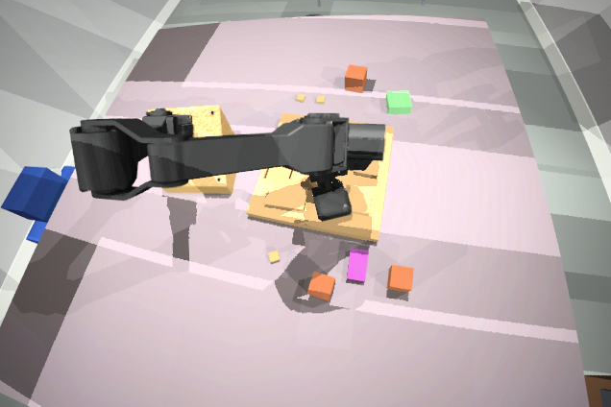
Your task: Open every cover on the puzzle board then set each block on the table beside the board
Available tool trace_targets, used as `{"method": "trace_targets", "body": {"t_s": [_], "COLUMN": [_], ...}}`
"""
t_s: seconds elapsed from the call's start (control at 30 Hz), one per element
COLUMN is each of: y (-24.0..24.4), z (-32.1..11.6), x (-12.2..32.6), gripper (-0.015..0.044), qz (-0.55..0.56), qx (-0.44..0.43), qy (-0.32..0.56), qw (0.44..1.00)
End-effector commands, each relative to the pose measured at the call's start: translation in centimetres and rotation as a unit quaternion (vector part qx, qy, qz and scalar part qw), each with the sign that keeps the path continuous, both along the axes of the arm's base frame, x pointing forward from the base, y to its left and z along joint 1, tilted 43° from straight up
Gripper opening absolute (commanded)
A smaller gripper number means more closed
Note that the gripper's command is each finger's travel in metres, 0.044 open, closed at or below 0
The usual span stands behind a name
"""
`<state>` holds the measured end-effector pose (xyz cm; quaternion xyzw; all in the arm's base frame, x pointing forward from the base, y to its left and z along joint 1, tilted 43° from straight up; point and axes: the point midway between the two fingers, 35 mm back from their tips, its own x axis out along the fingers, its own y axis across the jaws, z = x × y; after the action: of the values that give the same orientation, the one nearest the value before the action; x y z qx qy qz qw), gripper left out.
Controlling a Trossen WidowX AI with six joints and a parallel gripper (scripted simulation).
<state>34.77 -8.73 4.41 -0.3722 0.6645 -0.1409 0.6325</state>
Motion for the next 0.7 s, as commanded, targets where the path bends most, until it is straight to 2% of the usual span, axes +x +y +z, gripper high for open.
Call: {"method": "trace_targets", "body": {"t_s": [0.0,0.67], "y": [-0.1,-1.2], "z": [0.0,-1.3], "x": [0.0,0.1], "gripper": [0.0144,0.0144], "qz": [0.002,0.002], "qx": [-0.002,-0.003], "qy": [0.002,0.002], "qw": [1.0,1.0]}}
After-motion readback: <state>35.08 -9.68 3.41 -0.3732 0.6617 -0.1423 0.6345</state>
